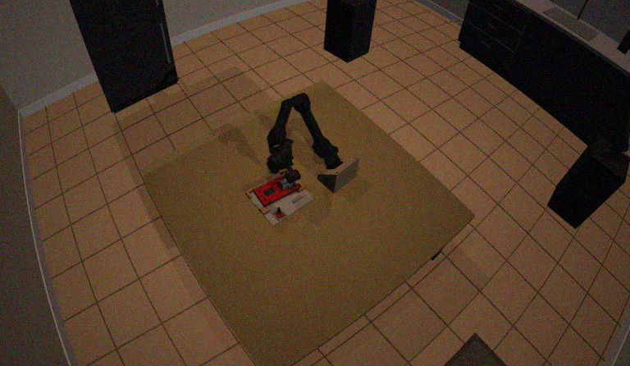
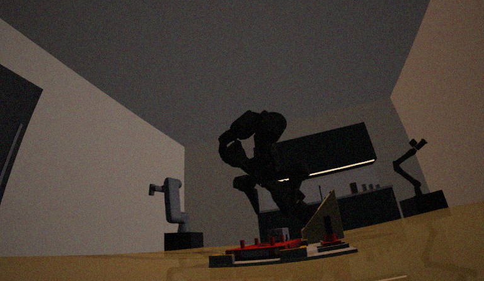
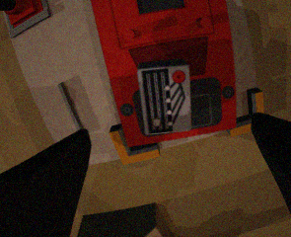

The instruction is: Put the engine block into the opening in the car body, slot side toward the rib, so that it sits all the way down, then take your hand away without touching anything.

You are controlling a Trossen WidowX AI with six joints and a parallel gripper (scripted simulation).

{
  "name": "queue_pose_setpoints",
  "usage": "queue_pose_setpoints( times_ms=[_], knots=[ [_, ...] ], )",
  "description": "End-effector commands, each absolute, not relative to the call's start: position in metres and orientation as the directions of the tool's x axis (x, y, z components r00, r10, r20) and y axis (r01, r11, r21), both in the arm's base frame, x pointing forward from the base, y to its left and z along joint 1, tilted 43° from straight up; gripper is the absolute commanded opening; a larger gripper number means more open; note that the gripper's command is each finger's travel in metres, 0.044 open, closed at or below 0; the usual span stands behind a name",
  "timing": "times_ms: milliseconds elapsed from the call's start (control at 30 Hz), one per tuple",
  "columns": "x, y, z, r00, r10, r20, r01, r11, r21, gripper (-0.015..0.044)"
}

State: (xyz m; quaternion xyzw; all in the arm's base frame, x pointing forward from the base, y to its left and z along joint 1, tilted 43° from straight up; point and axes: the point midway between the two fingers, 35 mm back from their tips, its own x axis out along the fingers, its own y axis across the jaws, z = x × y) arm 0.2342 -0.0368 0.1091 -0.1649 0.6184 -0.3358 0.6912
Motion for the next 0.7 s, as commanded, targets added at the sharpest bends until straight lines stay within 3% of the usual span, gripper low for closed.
queue_pose_setpoints(
  times_ms=[0, 667],
  knots=[
    [0.233, -0.044, 0.101, 0.01, -0.674, -0.739, 0.253, 0.717, -0.65, 0.044],
    [0.234, -0.067, 0.075, 0.01, -0.674, -0.738, 0.253, 0.716, -0.651, 0.044]
  ],
)
